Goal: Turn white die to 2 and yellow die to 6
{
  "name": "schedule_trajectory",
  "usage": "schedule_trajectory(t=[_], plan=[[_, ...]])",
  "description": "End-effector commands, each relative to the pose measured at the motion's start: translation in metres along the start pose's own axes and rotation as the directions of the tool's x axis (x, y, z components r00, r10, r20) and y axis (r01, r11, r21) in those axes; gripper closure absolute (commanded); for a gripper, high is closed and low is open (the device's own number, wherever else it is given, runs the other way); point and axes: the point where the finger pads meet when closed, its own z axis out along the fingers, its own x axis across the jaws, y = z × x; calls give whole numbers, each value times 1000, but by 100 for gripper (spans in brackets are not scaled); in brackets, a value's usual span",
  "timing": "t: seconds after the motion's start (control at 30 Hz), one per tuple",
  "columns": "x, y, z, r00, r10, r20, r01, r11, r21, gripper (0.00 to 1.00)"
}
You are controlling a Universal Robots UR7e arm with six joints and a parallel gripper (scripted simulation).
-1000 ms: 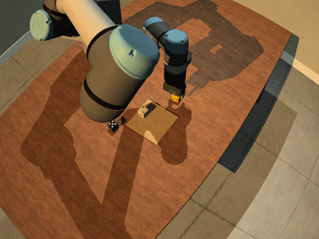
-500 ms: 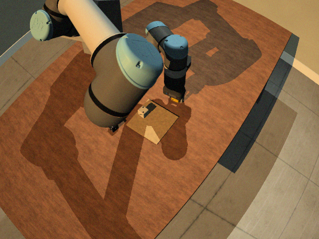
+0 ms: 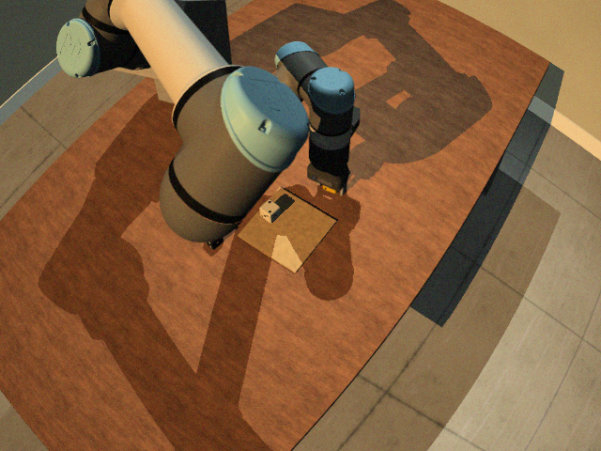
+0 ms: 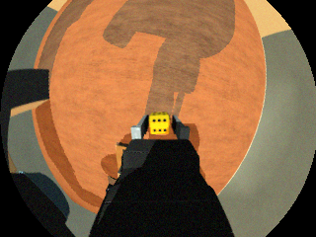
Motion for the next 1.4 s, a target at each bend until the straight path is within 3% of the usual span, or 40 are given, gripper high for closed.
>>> schedule_trajectory(t=[0.0,0.8,0.83,1.37], plan=[[0,0,0,1000,0,-1,0,1000,0,13],[0,0,0,1000,0,-1,0,1000,0,13],[0,0,0,1000,0,-1,0,1000,0,43],[0,0,0,1000,0,-1,0,1000,0,43]])
